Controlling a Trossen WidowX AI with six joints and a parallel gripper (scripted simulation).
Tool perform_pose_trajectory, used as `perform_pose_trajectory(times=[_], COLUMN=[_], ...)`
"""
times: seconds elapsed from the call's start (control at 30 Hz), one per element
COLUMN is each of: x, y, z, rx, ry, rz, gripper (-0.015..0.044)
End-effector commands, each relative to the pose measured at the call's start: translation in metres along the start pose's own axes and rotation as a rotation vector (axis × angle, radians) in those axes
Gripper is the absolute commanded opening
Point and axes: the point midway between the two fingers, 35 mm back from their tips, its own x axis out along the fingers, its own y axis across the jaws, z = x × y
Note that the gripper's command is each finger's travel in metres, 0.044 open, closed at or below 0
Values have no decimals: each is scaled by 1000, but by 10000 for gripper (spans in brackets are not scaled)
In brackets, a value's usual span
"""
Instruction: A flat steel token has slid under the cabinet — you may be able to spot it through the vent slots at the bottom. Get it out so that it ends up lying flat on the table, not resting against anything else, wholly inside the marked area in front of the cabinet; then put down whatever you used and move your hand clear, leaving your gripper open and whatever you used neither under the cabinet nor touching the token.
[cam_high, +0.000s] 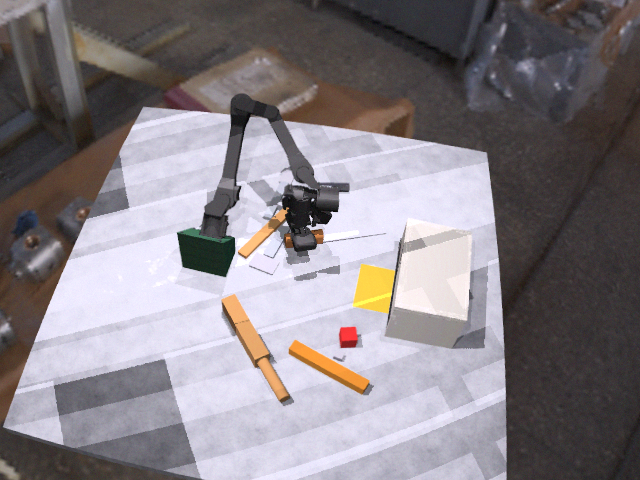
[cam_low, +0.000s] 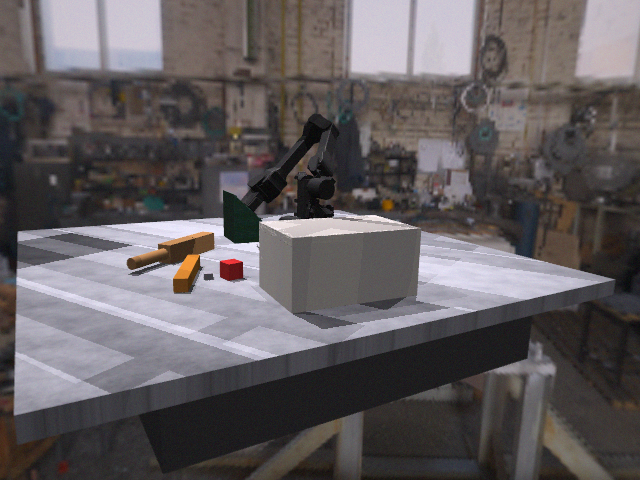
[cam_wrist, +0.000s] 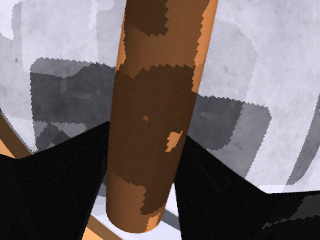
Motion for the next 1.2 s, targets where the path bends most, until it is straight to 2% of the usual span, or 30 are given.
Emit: perform_pose_trajectory(times=[0.0,1.17], x=[-1,-1], y=[0,0], z=[1,1], rx=[36,311], ry=[-6,-7], rz=[-3,-2], gripper=[0,0])
